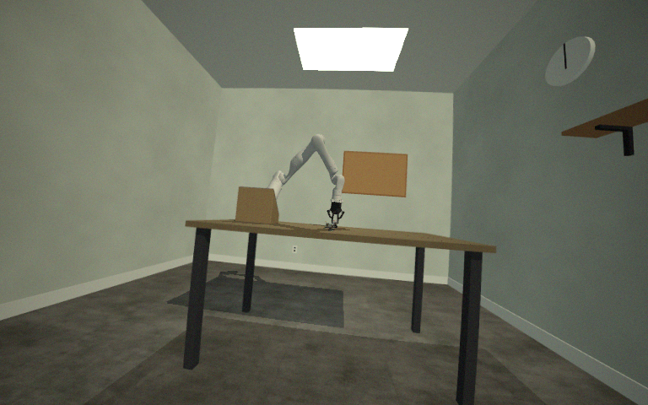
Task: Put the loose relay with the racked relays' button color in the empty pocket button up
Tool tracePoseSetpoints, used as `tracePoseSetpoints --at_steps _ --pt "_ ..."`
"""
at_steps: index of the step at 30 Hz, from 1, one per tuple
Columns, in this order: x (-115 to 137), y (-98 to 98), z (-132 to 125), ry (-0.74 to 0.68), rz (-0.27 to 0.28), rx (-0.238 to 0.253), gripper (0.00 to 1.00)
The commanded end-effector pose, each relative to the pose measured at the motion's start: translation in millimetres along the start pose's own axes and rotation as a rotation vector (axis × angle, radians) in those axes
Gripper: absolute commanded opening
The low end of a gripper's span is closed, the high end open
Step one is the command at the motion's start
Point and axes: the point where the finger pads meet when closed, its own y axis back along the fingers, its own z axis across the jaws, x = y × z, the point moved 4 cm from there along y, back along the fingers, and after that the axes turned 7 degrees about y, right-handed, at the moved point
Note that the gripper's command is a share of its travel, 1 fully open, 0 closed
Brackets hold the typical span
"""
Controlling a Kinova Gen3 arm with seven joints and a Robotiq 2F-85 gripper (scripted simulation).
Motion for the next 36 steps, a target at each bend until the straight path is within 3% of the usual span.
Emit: tracePoseSetpoints --at_steps 1,35,36 --pt "0.2 -0.9 -0.1 0.0 0.001 0.004 0.0" --pt "0.2 -0.9 -0.1 0.0 0.001 0.004 0.0" --pt "0.2 -0.9 -0.1 0.0 0.001 0.004 0.53"
